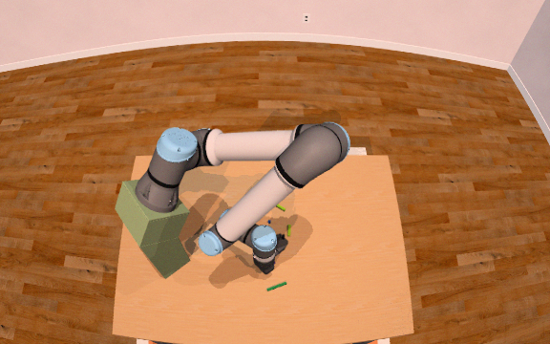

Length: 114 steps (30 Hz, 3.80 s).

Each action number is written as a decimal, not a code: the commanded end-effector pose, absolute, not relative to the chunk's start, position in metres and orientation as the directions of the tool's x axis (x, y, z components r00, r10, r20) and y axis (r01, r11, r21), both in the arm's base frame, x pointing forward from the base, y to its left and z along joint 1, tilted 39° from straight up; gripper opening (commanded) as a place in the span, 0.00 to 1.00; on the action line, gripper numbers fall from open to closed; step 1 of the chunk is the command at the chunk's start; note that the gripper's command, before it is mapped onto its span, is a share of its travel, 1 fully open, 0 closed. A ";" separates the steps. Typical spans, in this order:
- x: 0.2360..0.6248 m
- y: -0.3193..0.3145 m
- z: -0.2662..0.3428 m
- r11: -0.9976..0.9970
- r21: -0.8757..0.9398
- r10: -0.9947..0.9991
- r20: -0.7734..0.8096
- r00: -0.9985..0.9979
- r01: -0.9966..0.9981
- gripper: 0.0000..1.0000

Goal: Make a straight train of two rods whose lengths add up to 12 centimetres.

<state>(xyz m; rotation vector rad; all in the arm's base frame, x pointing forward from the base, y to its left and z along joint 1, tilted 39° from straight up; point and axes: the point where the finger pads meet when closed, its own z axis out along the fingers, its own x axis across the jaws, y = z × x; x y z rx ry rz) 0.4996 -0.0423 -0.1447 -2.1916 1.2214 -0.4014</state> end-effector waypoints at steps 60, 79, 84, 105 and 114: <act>0.506 -0.038 -0.154 -0.405 -0.626 -0.845 -0.022 0.534 -0.667 0.36; 0.506 -0.038 -0.154 -0.405 -0.626 -0.845 -0.022 0.534 -0.667 0.54; 0.502 -0.040 -0.149 -0.403 -0.626 -0.846 -0.023 0.532 -0.668 0.54; 0.466 -0.064 -0.094 -0.402 -0.626 -0.846 -0.023 0.532 -0.668 0.54; 0.459 -0.069 -0.084 -0.403 -0.626 -0.846 -0.023 0.532 -0.668 0.54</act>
